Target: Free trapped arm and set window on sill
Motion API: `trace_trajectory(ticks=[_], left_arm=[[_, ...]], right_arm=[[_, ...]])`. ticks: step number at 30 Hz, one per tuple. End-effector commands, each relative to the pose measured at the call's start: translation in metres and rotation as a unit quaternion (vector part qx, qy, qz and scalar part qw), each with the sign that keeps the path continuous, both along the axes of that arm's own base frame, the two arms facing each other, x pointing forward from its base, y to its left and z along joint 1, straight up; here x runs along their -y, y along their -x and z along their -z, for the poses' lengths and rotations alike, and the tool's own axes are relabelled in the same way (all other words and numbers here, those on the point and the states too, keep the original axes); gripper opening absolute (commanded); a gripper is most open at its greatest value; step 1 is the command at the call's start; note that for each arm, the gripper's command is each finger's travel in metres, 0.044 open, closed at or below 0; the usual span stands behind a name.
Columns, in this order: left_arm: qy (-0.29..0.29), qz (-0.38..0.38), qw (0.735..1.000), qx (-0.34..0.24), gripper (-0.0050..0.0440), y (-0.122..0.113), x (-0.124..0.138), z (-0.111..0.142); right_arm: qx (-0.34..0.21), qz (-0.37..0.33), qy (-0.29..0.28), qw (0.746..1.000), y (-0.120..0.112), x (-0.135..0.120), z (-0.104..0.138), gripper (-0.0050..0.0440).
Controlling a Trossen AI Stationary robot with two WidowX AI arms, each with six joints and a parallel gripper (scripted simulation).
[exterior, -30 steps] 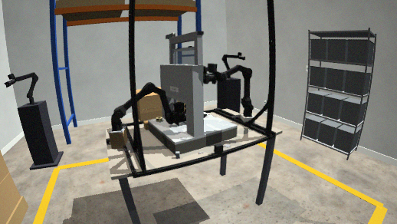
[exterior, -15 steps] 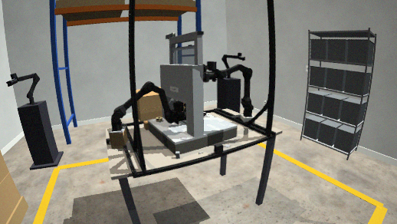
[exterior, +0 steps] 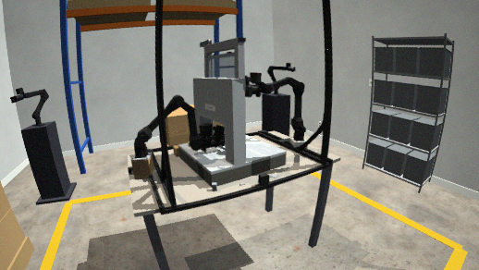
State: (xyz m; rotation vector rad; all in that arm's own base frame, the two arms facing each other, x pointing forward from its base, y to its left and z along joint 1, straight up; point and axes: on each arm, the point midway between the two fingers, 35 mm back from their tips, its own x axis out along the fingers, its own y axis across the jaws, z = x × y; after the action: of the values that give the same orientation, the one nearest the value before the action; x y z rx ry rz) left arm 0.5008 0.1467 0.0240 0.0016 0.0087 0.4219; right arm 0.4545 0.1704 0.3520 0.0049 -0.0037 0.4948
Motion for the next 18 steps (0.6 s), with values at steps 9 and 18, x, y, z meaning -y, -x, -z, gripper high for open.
trace_trajectory(ticks=[9,18], left_arm=[[0.013,-0.004,1.0,-0.007,0.04,0.049,0.024,-0.02],[0.015,-0.005,1.0,-0.009,0.04,0.058,0.028,-0.024]], right_arm=[[0.045,0.005,-0.022,0.999,0.002,0.001,-0.039,0.04],[0.045,0.005,-0.022,0.999,0.002,0.001,-0.039,0.04]])
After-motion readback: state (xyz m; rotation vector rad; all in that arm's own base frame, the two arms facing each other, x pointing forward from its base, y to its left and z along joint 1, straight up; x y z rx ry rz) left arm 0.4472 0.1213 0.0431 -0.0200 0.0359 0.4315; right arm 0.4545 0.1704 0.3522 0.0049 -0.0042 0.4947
